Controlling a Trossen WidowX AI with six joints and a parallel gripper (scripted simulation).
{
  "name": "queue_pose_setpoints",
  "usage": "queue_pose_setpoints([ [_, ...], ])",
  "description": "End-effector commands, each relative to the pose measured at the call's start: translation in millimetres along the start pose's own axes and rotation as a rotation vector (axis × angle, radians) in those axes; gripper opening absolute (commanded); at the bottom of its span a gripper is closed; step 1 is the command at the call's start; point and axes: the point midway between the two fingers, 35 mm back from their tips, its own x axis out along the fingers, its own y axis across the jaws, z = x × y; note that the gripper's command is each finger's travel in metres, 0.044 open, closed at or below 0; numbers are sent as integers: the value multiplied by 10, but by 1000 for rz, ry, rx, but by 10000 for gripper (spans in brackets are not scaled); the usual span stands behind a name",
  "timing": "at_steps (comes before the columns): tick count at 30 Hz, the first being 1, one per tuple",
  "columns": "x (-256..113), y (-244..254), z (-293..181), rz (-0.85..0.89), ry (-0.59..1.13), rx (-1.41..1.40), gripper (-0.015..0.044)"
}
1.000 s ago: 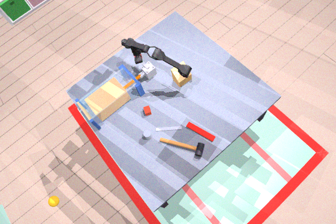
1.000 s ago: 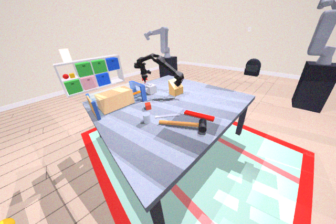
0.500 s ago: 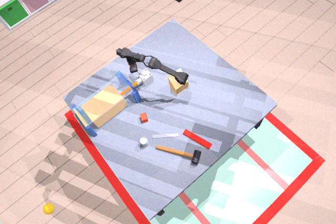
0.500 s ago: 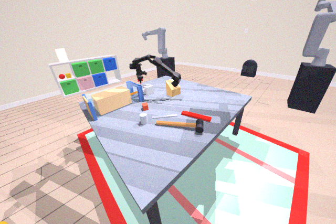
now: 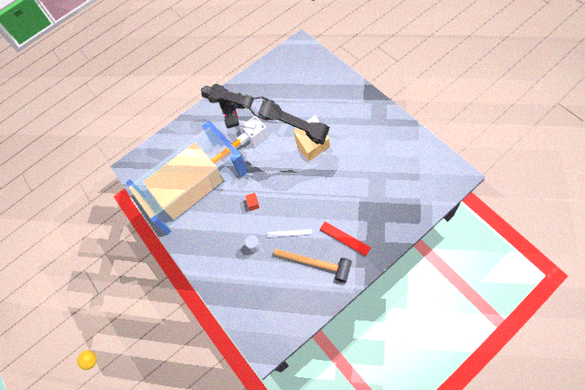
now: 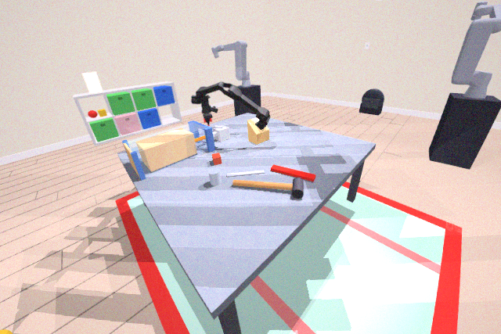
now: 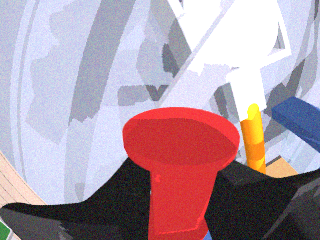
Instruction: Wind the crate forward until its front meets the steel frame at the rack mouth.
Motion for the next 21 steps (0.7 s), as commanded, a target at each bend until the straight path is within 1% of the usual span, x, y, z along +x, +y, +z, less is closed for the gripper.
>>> queue_pose_setpoints([
  [1, 9, -185, -94, -22, 9, -13, 0],
  [21, 6, -475, -159, -24, 9, -14, 0],
])
